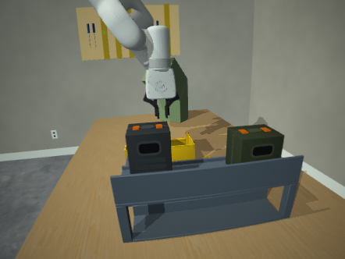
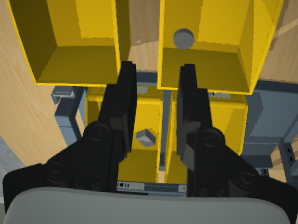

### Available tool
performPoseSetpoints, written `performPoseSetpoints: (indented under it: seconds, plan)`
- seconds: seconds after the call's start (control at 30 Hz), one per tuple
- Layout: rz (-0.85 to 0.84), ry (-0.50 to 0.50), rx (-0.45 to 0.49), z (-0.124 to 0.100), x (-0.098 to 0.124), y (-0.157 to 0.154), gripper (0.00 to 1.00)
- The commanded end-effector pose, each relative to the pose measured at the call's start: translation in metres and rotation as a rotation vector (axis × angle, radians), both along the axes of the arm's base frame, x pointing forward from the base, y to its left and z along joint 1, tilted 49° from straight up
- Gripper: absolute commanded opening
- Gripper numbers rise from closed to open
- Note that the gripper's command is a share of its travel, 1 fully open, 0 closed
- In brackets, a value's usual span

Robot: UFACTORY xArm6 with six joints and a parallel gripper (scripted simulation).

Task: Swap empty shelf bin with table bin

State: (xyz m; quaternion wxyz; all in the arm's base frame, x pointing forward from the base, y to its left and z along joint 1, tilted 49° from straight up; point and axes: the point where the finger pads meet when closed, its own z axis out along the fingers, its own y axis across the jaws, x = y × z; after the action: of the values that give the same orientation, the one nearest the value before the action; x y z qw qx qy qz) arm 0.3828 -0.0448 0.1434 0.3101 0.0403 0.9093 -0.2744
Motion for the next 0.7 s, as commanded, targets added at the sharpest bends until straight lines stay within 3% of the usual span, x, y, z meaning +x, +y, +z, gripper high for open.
performPoseSetpoints:
  seconds: [0.0, 0.67]
  plan:
    - [0.001, -0.002, 0.001, 0.0006, 0.0005, 0.0004, 0.26]
    - [0.001, -0.002, 0.0, -0.0093, 0.0086, -0.0073, 0.26]
